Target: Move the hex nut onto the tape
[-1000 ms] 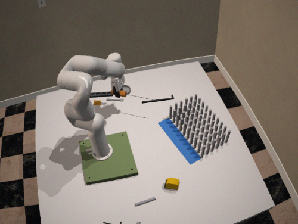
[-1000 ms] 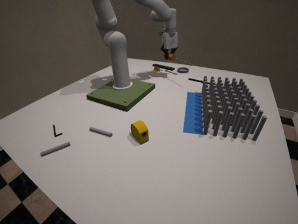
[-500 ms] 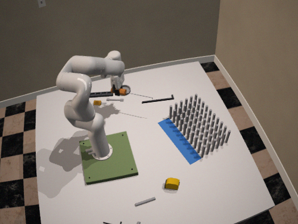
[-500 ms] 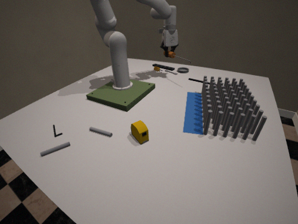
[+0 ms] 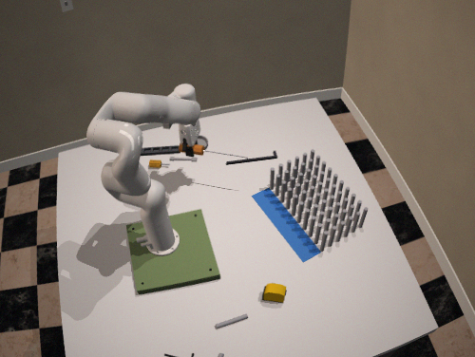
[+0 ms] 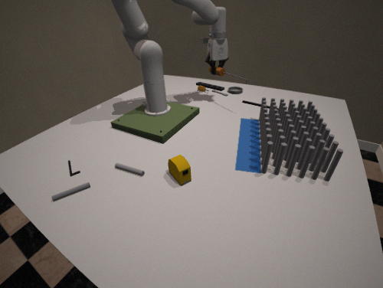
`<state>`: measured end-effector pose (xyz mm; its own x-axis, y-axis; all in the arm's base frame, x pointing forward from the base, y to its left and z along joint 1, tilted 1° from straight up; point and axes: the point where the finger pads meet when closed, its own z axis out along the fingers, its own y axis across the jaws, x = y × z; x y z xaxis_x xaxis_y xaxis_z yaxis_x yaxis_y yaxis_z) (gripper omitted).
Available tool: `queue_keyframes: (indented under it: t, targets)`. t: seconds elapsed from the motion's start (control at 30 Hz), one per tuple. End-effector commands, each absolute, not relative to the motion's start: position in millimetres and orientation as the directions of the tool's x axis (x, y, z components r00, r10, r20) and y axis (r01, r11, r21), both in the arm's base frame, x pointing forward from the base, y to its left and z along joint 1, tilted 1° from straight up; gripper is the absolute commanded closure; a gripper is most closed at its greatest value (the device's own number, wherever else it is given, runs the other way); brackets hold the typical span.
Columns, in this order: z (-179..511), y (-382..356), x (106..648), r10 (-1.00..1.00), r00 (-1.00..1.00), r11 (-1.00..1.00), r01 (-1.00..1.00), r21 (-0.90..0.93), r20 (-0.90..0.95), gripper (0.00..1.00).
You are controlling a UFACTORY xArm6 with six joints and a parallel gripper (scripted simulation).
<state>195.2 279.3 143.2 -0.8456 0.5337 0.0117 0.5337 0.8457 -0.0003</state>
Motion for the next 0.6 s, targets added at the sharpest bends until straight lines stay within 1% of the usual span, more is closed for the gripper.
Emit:
queue_keyframes:
  t: [0.0, 0.03, 0.1, 0.27, 0.57]
  targets:
    - [145, 239, 204, 0.449, -0.894, 0.894, 0.449, 0.007, 0.014, 1.0]
    - [145, 227, 206, 0.423, -0.906, 0.906, 0.423, 0.007, 0.014, 1.0]
    - [145, 227, 206, 0.423, -0.906, 0.906, 0.423, 0.007, 0.014, 1.0]
    - [144, 160, 218, 0.275, -0.961, 0.961, 0.275, 0.008, 0.013, 1.0]
    - [140, 69, 233, -0.001, -1.0, 1.0, -0.001, 0.009, 0.011, 1.0]
